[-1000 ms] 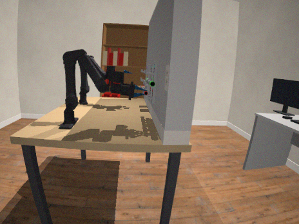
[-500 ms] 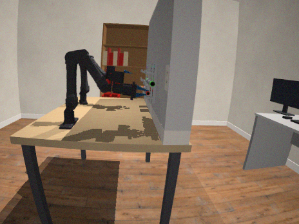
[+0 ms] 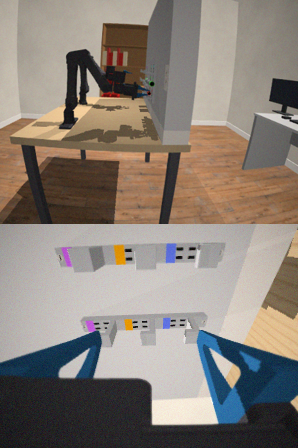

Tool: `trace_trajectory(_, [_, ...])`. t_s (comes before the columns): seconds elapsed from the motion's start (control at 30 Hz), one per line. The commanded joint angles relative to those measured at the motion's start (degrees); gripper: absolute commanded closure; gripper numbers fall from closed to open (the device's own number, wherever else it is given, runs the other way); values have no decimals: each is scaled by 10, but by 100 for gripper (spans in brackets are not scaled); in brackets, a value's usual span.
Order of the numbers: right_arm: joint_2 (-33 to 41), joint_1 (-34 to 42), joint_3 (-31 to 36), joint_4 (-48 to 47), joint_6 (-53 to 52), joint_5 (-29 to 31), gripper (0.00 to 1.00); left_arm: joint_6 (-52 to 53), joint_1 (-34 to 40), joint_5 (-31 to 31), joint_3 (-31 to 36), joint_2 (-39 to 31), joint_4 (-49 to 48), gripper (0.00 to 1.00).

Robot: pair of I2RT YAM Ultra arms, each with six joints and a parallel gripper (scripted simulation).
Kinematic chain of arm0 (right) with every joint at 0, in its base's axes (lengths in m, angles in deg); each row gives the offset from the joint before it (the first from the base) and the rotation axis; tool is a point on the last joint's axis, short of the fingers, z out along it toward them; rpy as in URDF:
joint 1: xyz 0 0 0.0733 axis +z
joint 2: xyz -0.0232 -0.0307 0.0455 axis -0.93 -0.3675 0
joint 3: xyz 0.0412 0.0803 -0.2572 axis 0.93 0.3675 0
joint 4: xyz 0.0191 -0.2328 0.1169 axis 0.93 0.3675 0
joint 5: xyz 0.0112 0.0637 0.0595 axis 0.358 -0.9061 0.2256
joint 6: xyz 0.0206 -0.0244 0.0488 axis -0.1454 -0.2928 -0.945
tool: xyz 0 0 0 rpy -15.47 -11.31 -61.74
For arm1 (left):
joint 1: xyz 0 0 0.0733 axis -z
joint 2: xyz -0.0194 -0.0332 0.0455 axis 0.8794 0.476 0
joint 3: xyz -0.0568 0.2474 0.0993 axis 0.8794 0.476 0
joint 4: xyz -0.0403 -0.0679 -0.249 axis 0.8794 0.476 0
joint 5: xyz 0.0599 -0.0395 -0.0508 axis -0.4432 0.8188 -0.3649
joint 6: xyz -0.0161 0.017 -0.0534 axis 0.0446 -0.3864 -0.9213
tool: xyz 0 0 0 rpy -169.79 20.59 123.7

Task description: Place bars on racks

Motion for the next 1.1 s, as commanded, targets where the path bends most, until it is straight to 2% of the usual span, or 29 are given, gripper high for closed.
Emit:
trace_trajectory(0.0, [-1,-7,-24,-28,-11,-8,100,-7,-4,5,3,-15,-8,0])
trace_trajectory(1.07, [-31,-9,-21,-60,-11,-10,100,-7,-4,5,3,-15,-8,0])
